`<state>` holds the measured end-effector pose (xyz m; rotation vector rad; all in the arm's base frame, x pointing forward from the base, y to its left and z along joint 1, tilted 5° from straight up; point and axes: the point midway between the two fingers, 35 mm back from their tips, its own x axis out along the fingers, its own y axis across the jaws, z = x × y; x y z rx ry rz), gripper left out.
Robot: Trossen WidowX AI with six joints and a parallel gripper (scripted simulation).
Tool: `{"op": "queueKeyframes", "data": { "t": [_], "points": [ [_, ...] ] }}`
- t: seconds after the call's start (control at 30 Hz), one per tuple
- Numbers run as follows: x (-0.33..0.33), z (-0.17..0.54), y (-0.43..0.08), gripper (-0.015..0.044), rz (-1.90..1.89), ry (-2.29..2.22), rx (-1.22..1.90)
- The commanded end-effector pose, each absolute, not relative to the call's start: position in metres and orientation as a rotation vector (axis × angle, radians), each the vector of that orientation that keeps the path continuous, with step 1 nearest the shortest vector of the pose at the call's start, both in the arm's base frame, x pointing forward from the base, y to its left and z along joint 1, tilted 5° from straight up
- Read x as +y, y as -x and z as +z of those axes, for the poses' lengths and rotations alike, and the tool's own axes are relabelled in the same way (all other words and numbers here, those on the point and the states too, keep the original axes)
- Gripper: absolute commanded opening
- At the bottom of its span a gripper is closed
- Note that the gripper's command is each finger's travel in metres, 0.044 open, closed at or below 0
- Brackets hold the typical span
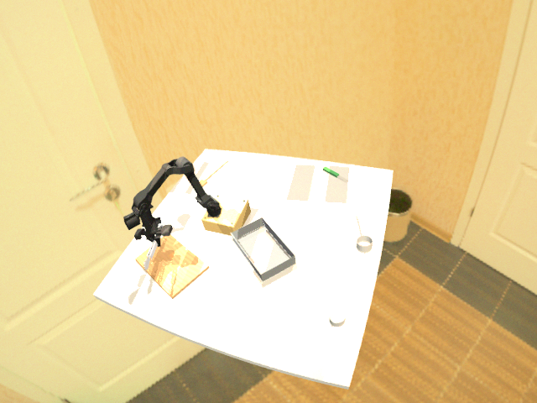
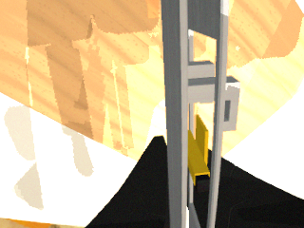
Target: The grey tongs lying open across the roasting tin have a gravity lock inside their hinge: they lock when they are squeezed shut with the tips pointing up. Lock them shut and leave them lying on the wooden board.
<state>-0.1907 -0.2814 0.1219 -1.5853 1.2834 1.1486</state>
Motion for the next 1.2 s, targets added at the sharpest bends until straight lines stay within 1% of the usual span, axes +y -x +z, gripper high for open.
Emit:
{"op": "queueKeyframes", "data": {
  "t": [0.0,0.9,1.17],
  "points": [
    [-0.282,0.12,0.192,-0.015,1.07,1.667,1.341],
    [-0.257,0.118,0.194,-0.015,0.622,2.135,1.717],
    [-0.254,0.119,0.193,-0.015,0.601,2.161,1.738]
  ]
}}
